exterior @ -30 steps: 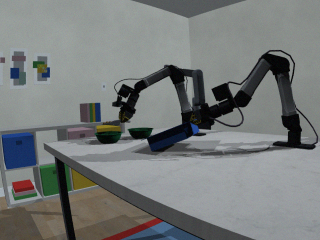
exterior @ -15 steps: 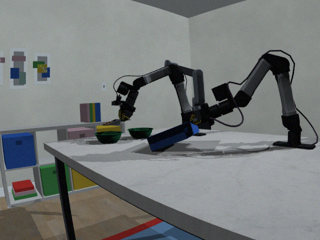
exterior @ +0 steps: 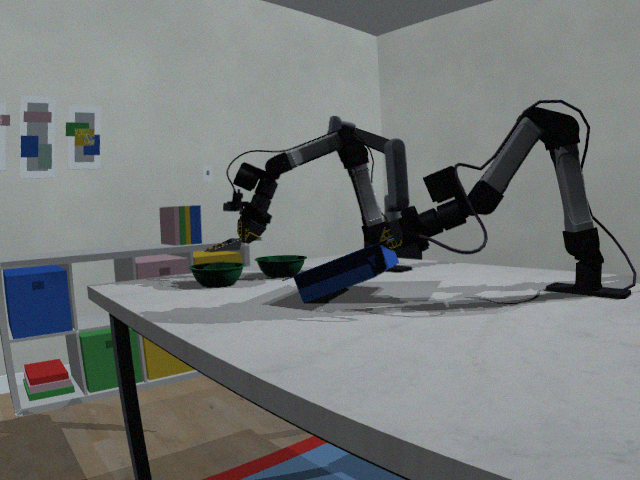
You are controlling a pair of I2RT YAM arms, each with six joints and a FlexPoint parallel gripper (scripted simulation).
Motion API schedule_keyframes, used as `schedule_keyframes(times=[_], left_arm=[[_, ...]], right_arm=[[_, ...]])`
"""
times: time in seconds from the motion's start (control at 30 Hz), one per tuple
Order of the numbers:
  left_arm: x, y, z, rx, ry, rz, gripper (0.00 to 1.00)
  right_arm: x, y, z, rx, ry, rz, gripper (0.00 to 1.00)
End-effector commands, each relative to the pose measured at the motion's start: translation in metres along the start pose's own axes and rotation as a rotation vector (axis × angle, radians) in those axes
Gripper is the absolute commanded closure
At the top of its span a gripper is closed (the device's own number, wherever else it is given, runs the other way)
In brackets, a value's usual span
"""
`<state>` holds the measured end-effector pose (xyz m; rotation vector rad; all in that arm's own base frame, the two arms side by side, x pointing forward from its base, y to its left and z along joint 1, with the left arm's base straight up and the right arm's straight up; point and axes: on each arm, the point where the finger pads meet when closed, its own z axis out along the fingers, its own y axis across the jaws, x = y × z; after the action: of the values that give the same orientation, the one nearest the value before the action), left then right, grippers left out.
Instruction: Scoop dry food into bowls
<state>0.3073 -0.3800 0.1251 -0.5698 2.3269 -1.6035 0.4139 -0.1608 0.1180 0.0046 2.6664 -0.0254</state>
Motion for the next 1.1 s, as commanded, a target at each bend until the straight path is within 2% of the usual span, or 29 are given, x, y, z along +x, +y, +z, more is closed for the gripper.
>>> schedule_keyframes(times=[0.0,0.27,0.37,0.47,1.07], left_arm=[[0.003,-0.025,0.004,0.072,0.01,0.045,1.0],[0.003,-0.025,0.004,0.072,0.01,0.045,1.0],[0.003,-0.025,0.004,0.072,0.01,0.045,1.0],[0.003,-0.025,0.004,0.072,0.01,0.045,1.0],[0.003,-0.025,0.004,0.072,0.01,0.045,1.0]], right_arm=[[-0.004,-0.005,0.002,0.015,-0.008,0.003,1.0],[-0.002,0.0,-0.001,0.005,-0.004,-0.001,1.0],[0.011,0.005,0.009,-0.011,0.04,0.007,1.0],[-0.005,0.0,0.002,0.005,0.015,-0.03,1.0],[-0.018,-0.013,-0.006,0.027,0.075,-0.213,1.0]])
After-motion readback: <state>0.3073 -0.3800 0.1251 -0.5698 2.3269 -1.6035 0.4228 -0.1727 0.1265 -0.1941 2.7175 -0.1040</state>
